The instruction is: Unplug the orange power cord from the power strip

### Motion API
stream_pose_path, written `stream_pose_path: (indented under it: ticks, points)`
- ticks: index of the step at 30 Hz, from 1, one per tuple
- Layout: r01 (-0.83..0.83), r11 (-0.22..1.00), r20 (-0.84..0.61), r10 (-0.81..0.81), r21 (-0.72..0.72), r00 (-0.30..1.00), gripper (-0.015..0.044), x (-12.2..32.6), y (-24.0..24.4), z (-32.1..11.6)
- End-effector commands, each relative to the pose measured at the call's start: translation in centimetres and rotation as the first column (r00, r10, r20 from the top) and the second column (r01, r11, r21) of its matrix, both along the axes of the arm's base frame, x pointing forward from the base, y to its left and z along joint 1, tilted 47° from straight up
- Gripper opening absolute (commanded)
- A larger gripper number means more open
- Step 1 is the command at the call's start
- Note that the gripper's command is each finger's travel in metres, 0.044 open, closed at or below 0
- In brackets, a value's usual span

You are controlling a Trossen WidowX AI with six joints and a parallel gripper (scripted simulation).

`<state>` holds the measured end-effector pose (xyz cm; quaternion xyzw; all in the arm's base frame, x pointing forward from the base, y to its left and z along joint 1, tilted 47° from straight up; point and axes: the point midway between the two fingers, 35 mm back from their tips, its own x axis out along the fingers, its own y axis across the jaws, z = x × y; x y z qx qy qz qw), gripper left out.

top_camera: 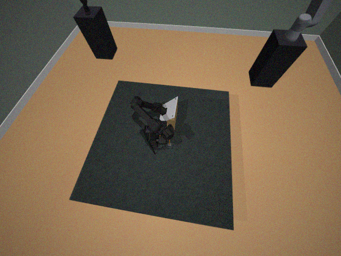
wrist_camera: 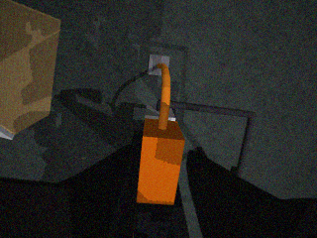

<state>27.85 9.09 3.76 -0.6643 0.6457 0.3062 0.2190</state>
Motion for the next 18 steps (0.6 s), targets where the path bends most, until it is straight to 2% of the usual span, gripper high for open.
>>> stream_pose_path:
  ticks: [1,8,12,18]
  points:
    - [-0.006,1.000,0.003,0.006,0.001,1.000,0.0160,0.07,-0.29,-0.08]
    - [-0.006,1.000,0.003,0.006,0.000,1.000,0.0160,0.06,-0.82,-0.57]
    - [0.001,1.000,0.001,-0.001,0.001,1.000,0.0055,0.00,-0.64,-0.48]
    - [0.001,1.000,0.001,-0.001,0.001,1.000,0.0015,0.00,-0.64,-0.48]
